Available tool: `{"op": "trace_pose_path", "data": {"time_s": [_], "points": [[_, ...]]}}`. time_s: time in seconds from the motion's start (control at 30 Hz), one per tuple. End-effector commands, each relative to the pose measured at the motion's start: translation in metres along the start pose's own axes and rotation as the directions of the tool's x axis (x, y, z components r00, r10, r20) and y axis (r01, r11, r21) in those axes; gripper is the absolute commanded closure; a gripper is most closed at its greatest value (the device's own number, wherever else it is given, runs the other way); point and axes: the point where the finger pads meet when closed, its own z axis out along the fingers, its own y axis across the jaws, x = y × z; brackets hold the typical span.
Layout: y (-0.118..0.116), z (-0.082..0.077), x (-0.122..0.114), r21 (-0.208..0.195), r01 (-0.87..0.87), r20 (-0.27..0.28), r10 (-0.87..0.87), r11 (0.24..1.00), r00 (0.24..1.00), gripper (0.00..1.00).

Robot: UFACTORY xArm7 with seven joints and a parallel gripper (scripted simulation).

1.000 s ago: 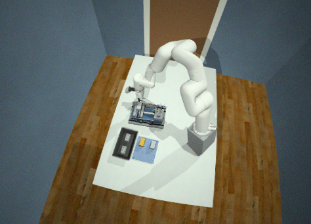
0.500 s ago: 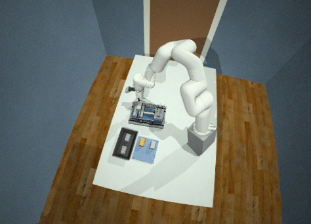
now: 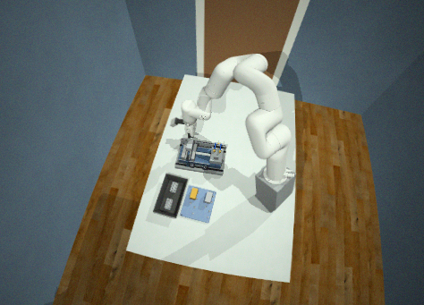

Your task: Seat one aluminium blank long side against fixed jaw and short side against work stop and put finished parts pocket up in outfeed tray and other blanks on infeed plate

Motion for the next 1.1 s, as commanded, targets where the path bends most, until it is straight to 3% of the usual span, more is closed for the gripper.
{"op": "trace_pose_path", "data": {"time_s": [0.0, 1.07], "points": [[0.0005, -0.0012, 0.0016, -0.002, 0.0, -0.003, 0.0, 1.0, 1.0, 1.0], [0.0005, 0.0071, 0.0016, -0.002, 0.0, -0.003, 0.0, 1.0, 1.0, 1.0]]}}
